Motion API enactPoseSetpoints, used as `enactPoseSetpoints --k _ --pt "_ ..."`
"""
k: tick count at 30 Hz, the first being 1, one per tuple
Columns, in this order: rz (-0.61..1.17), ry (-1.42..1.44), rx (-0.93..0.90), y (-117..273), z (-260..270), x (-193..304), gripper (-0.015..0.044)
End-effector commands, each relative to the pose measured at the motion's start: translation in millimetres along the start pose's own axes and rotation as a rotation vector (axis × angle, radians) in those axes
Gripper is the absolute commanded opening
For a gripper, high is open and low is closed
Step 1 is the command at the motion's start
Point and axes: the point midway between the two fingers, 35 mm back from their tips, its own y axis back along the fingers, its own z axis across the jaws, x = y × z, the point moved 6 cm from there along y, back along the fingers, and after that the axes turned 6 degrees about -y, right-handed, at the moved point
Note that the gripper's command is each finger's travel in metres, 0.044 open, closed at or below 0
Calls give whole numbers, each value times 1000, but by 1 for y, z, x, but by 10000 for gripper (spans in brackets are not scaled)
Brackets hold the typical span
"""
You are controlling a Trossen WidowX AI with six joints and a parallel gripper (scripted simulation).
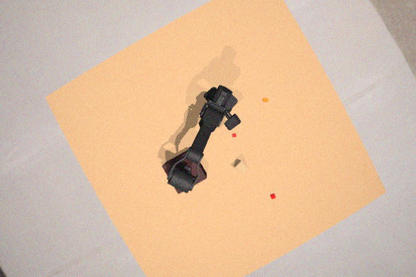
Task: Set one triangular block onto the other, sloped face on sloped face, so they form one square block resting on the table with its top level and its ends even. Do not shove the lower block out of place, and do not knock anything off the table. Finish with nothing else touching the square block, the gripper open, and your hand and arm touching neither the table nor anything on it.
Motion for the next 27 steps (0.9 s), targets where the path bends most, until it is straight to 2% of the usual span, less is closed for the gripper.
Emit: enactPoseSetpoints --k 1,17,27 --pt "176 18 18 -11 2 -15 440" --pt "940 -73 34 -35 -14 -56 440" --pt "978 -80 30 -42 -14 -50 440"
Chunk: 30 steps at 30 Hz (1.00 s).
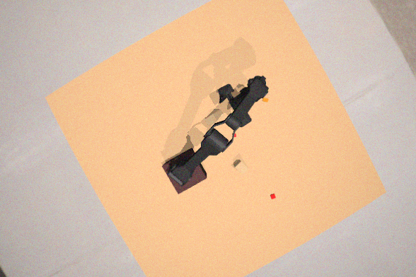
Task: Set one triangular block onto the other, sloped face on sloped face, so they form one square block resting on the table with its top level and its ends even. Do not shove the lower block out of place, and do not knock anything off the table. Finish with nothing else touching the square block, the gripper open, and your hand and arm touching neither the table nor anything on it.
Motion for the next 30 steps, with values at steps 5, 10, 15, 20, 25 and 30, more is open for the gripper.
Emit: enactPoseSetpoints --k 5,10,15,20,25,30 --pt "36 17 -6 -40 3 -4 440" --pt "58 26 -8 -74 3 -2 440" --pt "74 33 -10 -98 1 1 440" --pt "74 33 -10 -98 1 2 440" --pt "73 29 -7 -97 1 0 387" --pt "73 29 -7 -97 1 0 256"
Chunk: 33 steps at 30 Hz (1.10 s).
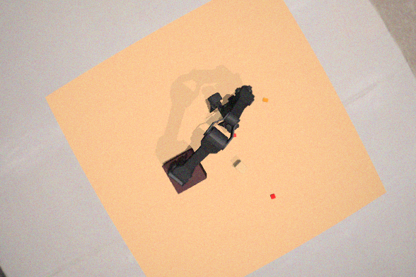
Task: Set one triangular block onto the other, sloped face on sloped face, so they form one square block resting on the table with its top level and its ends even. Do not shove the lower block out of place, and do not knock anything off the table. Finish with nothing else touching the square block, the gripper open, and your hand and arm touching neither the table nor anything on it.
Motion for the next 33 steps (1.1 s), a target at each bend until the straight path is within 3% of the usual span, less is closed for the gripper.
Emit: enactPoseSetpoints --k 1,3,10,15,33 --pt "-1 0 -1 0 0 0 230" --pt "-1 0 -1 0 0 0 177" --pt "-1 0 -1 0 0 0 131" --pt "-1 0 -1 3 0 1 0" --pt "0 0 -1 73 -5 49 0"
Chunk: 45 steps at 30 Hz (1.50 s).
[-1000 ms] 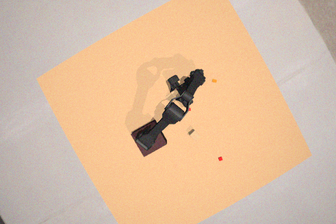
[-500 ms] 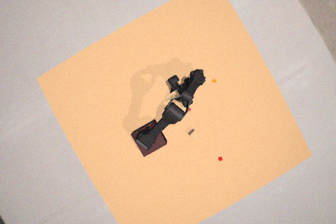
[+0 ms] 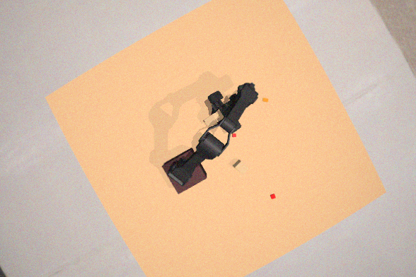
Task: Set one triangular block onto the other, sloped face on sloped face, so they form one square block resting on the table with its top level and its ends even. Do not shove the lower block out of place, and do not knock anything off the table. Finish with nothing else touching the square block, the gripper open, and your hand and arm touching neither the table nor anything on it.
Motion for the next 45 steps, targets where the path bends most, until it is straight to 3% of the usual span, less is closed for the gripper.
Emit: enactPoseSetpoints --k 1,15,45 --pt "-15 -1 -10 19 -1 13 0" --pt "-15 23 -6 21 -3 17 0" --pt "-355 983 38 15 -12 42 0"
